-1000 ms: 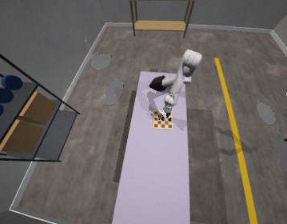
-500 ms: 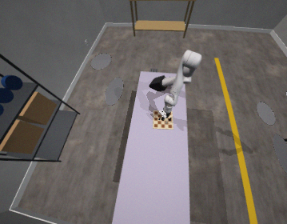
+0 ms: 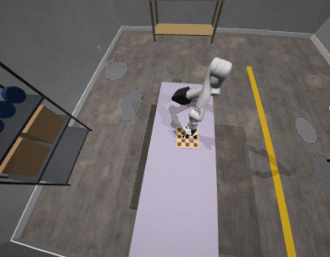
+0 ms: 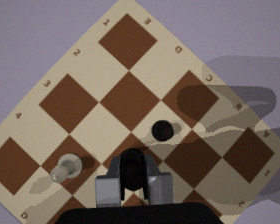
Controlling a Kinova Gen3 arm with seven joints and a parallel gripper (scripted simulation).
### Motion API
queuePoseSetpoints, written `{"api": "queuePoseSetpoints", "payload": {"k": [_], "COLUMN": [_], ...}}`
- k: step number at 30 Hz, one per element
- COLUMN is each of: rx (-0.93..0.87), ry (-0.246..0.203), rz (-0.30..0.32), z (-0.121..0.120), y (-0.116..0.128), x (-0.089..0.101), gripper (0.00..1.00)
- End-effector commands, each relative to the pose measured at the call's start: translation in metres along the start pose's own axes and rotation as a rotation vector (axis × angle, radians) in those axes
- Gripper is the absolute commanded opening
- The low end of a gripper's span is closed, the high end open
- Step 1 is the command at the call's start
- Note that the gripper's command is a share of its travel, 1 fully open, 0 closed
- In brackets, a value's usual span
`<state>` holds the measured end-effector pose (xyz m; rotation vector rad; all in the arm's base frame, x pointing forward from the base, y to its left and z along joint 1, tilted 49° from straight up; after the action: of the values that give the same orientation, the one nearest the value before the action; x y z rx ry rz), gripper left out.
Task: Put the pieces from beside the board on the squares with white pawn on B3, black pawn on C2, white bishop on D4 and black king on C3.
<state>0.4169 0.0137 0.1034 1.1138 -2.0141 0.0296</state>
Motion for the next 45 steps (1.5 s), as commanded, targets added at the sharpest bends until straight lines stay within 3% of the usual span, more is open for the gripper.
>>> {"api": "queuePoseSetpoints", "payload": {"k": [1, 17, 18, 20, 21, 23, 24, 26, 27, 29, 30, 45], "rx": [0.000, 0.000, 0.000, 0.000, 0.000, 0.000, 0.000, 0.000, 0.000, 0.000, 0.000, 0.000], "ry": [0.000, 0.000, 0.000, 0.000, 0.000, 0.000, 0.000, 0.000, 0.000, 0.000, 0.000, 0.000], "rz": [0.001, 0.001, 0.001, 0.001, 0.001, 0.001, 0.001, 0.001, 0.001, 0.001, 0.001, 0.001], "z": [0.0000, 0.0000, 0.0000, 0.0000, 0.0000, 0.0000, 0.0000, 0.0000, 0.0000, 0.0000, 0.0000, 0.0000], "y": [-0.0005, -0.0005, -0.0005, -0.0005, -0.0005, -0.0005, -0.0005, -0.0005, -0.0005, -0.0005, -0.0005, -0.0005], "x": [0.0005, 0.0005, 0.0005, 0.0005, 0.0005, 0.0005, 0.0005, 0.0005, 0.0005, 0.0005, 0.0005, 0.0035], "gripper": [0.00, 0.00, 0.16, 0.16, 0.32, 0.32, 0.48, 0.48, 0.63, 0.63, 0.79, 0.79]}}
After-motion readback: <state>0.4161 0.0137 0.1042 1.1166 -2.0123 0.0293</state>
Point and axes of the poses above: the point where the finger pads meet when closed, its own x axis back along the fingers, its own z axis across the jaws, y = z × x, the point moved 1 cm from there along x, back along the fingers, and after that the axes turned 10 degrees about -x, right-handed, at the moved point
